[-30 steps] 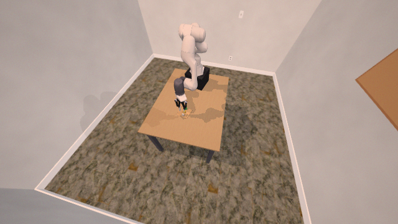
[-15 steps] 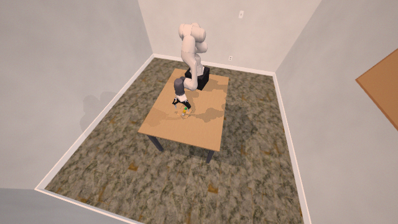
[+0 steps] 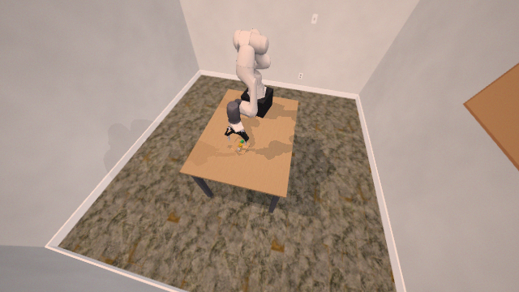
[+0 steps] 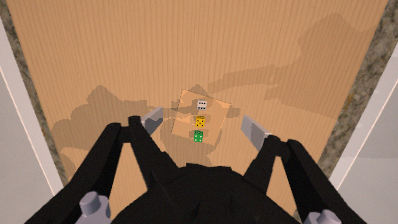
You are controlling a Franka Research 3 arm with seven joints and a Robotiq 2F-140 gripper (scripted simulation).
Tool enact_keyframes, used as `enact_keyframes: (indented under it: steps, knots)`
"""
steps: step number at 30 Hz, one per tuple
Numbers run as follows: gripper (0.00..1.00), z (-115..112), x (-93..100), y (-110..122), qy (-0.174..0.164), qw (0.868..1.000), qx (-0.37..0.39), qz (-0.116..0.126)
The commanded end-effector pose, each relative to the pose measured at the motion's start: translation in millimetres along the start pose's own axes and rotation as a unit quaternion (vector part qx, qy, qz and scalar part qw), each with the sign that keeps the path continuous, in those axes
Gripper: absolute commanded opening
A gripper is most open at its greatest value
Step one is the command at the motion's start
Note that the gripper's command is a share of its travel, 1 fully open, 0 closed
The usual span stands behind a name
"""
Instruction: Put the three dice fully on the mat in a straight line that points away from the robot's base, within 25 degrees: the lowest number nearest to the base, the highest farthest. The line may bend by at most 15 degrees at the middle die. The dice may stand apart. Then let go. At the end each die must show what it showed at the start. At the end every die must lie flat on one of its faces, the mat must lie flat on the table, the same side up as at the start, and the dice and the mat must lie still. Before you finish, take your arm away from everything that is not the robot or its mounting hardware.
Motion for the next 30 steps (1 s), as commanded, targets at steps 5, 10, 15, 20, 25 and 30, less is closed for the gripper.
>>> enact_keyframes:
  steps: [5,10,15,20,25,30]
  knots:
    - [1.0,-0.7,26.4,-0.1,-0.002,1.0,-0.001,0.0]
    - [1.0,-0.7,39.4,-0.1,-0.002,1.0,-0.001,0.0]
    - [1.0,-0.6,56.4,-0.2,-0.002,1.0,-0.001,0.0]
    - [1.0,-0.6,63.7,-0.2,-0.002,1.0,-0.001,0.0]
    - [1.0,-0.6,64.2,-0.2,-0.002,1.0,-0.001,0.0]
    - [1.0,-0.6,64.2,-0.2,-0.002,1.0,-0.001,0.0]
Point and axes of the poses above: the point where the finger pads meet when closed, its own x axis back along the fingers, its own y axis across the jaws, z = x × y, the point moved 10 cm from there along x, back along the fingers, and after that the axes turned 12 degrees about -x, right-handed, at the moved point
